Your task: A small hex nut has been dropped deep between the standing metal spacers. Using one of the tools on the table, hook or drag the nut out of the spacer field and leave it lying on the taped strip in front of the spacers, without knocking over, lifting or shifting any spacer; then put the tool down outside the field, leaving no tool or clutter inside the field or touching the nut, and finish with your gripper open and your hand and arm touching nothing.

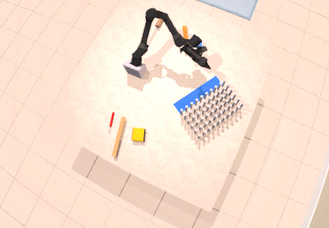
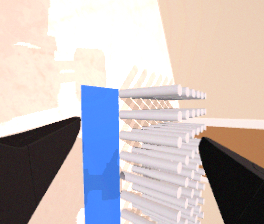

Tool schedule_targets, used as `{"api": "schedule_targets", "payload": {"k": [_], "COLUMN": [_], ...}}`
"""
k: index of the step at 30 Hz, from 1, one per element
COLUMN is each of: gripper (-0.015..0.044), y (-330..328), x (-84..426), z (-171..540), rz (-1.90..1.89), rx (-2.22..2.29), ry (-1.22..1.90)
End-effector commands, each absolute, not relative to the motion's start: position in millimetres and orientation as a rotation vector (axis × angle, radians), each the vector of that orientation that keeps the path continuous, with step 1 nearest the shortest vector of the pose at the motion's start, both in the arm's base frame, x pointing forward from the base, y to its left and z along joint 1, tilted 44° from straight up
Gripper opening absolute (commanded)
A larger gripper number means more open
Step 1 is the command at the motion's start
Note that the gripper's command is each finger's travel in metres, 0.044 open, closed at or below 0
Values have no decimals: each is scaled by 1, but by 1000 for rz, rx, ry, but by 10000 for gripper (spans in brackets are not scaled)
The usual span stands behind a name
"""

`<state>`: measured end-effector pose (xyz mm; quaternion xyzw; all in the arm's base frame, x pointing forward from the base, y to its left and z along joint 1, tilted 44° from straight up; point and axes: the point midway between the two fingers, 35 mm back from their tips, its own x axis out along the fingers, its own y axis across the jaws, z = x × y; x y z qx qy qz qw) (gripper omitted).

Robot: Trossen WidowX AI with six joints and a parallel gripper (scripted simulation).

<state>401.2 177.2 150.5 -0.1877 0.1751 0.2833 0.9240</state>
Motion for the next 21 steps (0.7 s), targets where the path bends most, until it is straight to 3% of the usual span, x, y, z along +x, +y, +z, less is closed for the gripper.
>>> {"api": "schedule_targets", "payload": {"k": [1,9,21], "gripper": [440,440,440], "y": [227,285,346], "x": [378,323,177], "z": [195,262,318], "rz": [702,857,1105], "rx": [-599,-894,-1602], "ry": [230,-23,-529]}}
